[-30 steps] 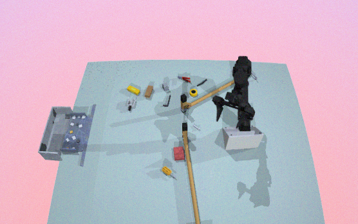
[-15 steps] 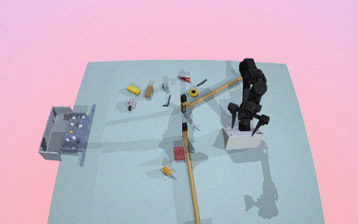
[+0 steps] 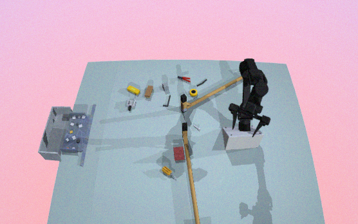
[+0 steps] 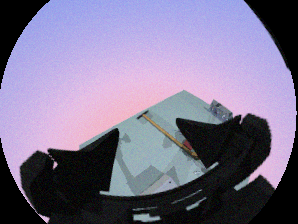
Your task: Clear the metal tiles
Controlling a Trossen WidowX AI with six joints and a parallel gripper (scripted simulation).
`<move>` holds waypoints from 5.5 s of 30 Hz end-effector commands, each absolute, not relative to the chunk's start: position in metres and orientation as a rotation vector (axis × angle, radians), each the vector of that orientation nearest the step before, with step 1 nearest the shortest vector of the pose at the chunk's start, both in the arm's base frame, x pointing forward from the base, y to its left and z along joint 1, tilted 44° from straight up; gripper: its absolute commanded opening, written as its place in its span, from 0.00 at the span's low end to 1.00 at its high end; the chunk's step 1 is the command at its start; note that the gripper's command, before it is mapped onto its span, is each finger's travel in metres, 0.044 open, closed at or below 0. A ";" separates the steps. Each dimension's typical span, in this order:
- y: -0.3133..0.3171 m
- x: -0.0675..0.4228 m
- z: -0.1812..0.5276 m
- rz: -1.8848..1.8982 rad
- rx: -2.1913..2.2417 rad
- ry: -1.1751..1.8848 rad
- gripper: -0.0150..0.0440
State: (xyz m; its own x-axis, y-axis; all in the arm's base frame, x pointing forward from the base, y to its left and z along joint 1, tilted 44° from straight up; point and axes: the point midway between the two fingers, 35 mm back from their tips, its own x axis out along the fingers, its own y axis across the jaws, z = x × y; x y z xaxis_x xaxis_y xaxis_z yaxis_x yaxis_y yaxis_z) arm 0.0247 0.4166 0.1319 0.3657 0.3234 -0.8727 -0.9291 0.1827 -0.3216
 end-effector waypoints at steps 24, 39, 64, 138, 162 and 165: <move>0.415 0.055 0.145 0.972 -0.933 0.777 1.00; 0.403 0.124 0.180 0.880 -0.736 0.826 1.00; 0.352 0.228 0.240 0.717 -0.424 0.835 1.00; 0.065 0.343 0.428 0.185 0.217 0.459 1.00; -0.018 0.303 0.484 0.006 0.297 0.265 1.00; -0.026 0.296 0.491 -0.016 0.302 0.240 1.00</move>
State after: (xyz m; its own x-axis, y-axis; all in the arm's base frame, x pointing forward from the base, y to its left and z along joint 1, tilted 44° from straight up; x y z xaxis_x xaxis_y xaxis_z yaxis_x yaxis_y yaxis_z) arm 0.3061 -0.0170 0.4787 0.9608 0.0451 -0.2735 0.0362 0.9578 0.2852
